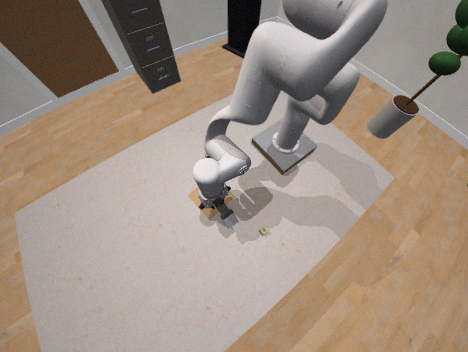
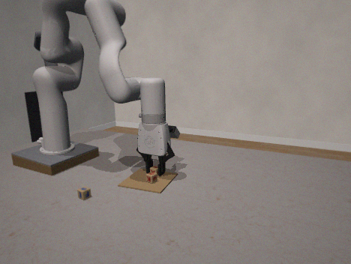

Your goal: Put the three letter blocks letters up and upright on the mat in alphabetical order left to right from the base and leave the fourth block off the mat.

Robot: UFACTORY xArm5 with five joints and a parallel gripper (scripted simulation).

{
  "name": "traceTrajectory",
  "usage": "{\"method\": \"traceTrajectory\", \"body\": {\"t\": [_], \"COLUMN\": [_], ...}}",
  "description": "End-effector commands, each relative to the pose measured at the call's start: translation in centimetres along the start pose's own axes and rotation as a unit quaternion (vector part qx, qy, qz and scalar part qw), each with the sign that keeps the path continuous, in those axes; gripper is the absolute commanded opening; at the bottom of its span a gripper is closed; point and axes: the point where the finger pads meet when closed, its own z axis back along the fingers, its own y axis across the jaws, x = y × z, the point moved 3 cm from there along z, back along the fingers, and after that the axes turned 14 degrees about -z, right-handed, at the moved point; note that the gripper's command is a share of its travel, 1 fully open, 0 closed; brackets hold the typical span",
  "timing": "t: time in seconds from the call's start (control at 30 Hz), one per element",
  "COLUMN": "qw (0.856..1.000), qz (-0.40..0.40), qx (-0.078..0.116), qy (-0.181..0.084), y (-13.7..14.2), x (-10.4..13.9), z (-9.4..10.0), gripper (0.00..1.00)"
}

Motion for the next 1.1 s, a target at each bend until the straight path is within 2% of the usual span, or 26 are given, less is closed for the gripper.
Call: {"method": "traceTrajectory", "body": {"t": [0.0,0.2,0.5,0.57,0.77,0.97,1.0,1.07], "qw": [1.0,1.0,1.0,1.0,1.0,1.0,1.0,1.0], "qz": [0.0,0.0,0.0,0.0,0.0,0.0,0.0,0.0], "qx": [0.002,0.002,0.002,0.002,0.002,0.002,0.002,0.002], "qy": [0.001,0.001,0.001,0.001,0.001,0.001,0.001,0.001], "y": [0.1,0.1,0.1,0.1,0.1,0.1,0.1,0.1], "x": [0.0,0.0,-0.1,-0.1,-0.1,-0.1,-0.1,-0.1], "z": [0.2,1.5,6.2,6.2,8.5,9.0,9.0,9.0], "gripper": [0.42,0.42,0.42,0.42,0.42,0.42,1.0,1.0]}}
